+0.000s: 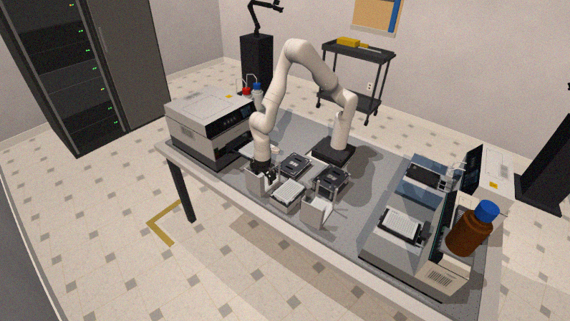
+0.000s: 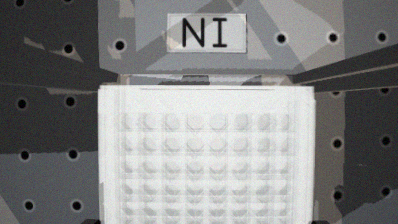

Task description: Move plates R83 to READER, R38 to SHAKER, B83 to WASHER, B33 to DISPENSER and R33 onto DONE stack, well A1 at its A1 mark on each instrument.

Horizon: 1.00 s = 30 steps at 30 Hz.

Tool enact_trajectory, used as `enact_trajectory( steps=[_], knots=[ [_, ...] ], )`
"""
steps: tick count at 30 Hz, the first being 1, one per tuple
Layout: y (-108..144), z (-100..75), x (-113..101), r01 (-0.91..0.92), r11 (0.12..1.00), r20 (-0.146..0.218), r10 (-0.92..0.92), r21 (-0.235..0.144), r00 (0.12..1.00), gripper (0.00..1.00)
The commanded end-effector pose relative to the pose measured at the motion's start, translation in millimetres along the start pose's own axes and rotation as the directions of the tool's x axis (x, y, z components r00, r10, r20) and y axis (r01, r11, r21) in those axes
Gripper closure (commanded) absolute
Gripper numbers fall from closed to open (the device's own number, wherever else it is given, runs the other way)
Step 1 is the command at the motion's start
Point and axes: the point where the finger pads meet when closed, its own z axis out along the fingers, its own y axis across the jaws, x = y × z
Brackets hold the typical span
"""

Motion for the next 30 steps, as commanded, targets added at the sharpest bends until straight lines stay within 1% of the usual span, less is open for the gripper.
enact_trajectory(
  steps=[1,16,30],
  knots=[
    [0.1,0.3,0.1,0.000,1.000,0.000,0.000,0.001,1.000,0.06],
    [0.2,0.7,0.8,-0.003,1.000,-0.001,0.003,0.002,1.000,0.06],
    [1.0,-5.6,1.0,-0.002,1.000,-0.003,0.002,-0.001,1.000,0.06]
  ],
)
